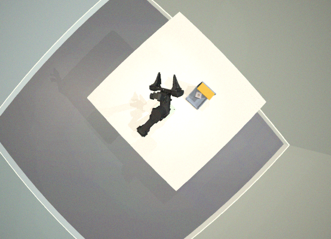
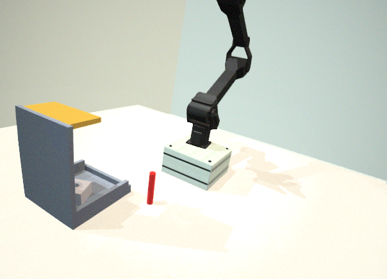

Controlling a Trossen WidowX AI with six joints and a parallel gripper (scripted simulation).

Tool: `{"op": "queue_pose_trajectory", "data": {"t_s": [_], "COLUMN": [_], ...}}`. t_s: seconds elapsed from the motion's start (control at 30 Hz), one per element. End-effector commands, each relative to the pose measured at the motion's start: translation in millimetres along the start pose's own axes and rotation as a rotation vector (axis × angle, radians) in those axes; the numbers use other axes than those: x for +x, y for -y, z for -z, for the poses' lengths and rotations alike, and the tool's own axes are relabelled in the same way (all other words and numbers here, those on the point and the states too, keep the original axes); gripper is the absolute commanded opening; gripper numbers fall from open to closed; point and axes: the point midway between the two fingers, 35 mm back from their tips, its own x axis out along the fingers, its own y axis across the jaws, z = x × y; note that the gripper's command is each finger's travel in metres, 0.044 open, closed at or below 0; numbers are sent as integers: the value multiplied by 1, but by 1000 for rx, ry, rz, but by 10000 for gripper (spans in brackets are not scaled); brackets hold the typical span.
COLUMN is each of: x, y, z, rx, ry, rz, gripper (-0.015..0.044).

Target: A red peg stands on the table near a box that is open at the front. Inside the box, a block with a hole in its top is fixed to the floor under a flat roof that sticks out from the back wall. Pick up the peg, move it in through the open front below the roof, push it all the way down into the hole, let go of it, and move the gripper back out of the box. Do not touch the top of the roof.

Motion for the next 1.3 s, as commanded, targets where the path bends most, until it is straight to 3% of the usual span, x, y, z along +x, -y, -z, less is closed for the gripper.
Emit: {"op": "queue_pose_trajectory", "data": {"t_s": [0.0, 0.63, 1.27], "x": [4, 9, -12], "y": [1, 0, -16], "z": [25, 134, 238], "rx": [133, 841, 1533], "ry": [-51, -266, -433], "rz": [6, 122, 380], "gripper": [440, 440, 440]}}
